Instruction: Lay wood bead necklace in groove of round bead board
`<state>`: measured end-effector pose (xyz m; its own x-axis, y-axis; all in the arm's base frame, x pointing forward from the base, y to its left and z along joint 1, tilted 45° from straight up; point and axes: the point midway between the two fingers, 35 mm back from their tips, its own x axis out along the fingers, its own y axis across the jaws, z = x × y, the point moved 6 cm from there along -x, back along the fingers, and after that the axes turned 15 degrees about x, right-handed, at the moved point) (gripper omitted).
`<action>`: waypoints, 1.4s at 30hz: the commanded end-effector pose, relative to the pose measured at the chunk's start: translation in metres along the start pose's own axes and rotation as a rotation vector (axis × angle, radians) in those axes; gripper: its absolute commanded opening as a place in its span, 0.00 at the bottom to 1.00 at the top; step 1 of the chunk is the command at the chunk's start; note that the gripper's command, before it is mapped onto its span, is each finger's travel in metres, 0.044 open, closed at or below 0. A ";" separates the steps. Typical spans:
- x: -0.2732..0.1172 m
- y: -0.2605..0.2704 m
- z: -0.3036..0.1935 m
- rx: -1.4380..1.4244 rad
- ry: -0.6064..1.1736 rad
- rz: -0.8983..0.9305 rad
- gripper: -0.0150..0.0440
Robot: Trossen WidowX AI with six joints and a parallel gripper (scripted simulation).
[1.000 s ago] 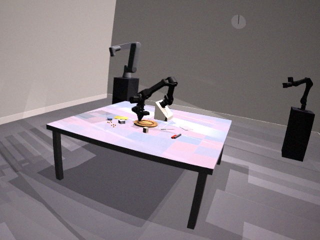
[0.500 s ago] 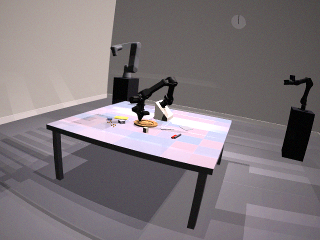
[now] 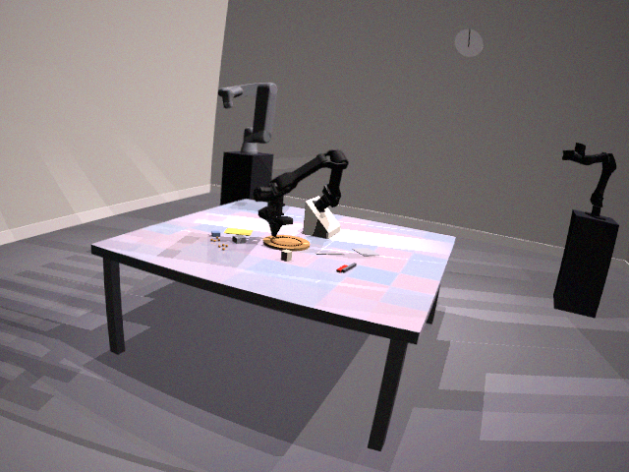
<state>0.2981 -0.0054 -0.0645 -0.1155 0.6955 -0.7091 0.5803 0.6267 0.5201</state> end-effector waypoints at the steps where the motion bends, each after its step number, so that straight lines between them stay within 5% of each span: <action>1: 0.002 -0.002 0.001 -0.001 0.002 -0.004 0.25; 10: 0.009 -0.002 0.001 -0.001 0.002 -0.004 0.25; 27: 0.004 -0.001 0.001 0.000 0.002 -0.003 1.00; 42: 0.001 -0.001 0.001 -0.001 0.002 -0.004 1.00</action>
<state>0.2974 -0.0055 -0.0662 -0.1186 0.6965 -0.7077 0.5831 0.6258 0.5181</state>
